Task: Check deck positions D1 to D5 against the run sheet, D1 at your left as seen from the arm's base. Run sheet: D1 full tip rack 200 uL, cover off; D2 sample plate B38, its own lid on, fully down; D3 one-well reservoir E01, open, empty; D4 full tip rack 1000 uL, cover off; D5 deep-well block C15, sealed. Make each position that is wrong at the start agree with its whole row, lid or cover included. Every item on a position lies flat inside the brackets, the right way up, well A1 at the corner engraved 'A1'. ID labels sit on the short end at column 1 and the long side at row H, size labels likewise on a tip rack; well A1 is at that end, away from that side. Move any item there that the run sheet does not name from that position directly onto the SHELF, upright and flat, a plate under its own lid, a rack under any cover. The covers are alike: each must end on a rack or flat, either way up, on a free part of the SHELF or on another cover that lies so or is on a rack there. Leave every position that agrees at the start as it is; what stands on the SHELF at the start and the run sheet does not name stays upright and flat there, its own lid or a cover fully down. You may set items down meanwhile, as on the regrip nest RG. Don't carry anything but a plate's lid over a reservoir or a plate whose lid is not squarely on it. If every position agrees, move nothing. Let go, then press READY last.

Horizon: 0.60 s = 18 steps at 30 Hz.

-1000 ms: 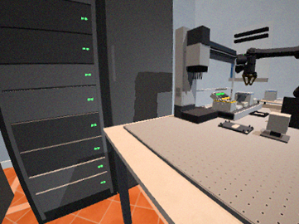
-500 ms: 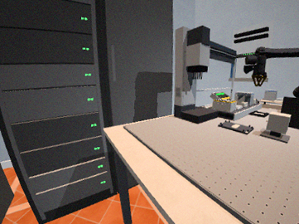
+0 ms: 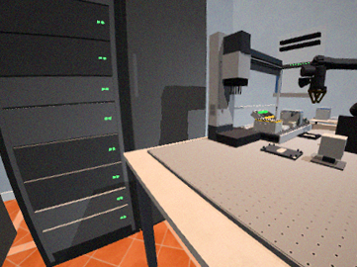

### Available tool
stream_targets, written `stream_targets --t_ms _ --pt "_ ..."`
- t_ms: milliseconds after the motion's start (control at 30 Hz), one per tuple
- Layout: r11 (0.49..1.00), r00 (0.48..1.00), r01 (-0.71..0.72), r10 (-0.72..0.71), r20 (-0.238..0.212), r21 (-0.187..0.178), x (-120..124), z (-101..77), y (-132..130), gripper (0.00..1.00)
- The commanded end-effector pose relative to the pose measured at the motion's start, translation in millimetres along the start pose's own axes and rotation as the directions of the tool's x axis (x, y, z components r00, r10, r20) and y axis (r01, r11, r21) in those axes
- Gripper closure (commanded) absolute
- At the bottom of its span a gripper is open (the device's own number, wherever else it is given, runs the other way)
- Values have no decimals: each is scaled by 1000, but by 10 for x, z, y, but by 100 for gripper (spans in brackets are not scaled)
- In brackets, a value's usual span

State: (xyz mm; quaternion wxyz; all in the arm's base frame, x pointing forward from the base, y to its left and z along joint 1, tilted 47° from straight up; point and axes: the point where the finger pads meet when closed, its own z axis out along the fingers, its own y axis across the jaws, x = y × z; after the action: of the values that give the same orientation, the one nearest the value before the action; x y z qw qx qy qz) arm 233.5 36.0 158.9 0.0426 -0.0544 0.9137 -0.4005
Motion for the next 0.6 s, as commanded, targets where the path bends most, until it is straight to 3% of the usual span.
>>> stream_targets --t_ms 0,200,267,300,333,400,433,567 --pt "999 999 -37 37 24 -27 -116 -151 -266 0" --pt "999 999 -37 38 24 -23 -100 -141 -584 0" --pt "999 999 -37 38 24 -23 -100 -141 -584 0" --pt "1000 1000 2 -2 -14 -4 34 3 -517 0" --pt "1000 1000 14 -14 -15 -1 27 1 -490 0" --pt "1000 1000 19 -19 2 -4 0 -41 -468 0" --pt "1000 1000 -17 18 24 -22 -96 -139 -657 0" --pt "1000 1000 -16 16 25 -19 -84 -133 -867 0"
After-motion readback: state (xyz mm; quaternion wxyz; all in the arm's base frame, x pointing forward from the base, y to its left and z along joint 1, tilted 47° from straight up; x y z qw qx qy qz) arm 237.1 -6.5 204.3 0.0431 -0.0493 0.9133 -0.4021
